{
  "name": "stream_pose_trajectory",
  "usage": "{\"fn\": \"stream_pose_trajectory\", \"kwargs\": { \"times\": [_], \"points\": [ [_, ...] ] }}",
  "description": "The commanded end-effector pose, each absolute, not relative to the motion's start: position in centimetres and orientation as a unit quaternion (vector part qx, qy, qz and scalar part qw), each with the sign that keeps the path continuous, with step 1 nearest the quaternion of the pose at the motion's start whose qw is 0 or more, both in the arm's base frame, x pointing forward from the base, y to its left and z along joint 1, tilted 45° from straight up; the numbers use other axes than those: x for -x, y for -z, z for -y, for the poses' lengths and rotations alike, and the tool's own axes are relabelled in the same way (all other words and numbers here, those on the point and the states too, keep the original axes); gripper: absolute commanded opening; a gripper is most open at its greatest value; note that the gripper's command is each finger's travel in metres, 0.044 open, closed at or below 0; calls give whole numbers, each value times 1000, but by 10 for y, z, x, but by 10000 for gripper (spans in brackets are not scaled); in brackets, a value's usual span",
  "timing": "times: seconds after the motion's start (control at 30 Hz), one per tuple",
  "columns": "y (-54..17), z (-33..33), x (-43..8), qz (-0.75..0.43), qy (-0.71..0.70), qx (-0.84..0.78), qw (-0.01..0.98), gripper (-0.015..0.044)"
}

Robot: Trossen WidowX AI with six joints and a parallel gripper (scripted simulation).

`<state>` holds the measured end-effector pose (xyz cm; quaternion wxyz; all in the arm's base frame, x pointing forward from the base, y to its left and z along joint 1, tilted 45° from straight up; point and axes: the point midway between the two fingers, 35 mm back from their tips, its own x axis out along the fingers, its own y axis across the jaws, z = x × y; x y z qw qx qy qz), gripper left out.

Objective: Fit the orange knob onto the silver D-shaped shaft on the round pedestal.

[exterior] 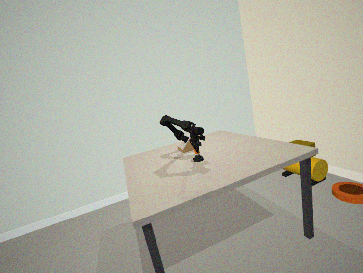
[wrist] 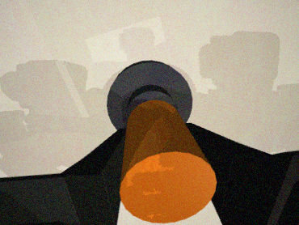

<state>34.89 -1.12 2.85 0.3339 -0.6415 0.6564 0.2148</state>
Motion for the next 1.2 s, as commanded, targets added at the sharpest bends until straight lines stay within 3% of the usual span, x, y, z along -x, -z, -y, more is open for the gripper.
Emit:
{"fn": "stream_pose_trajectory", "kwargs": {
  "times": [0.0, 1.17],
  "points": [
    [-29, 13, -349, -656, -214, 642, 333, 0],
    [-31, 11, -349, -631, -281, 674, 264, 0]
  ]
}}
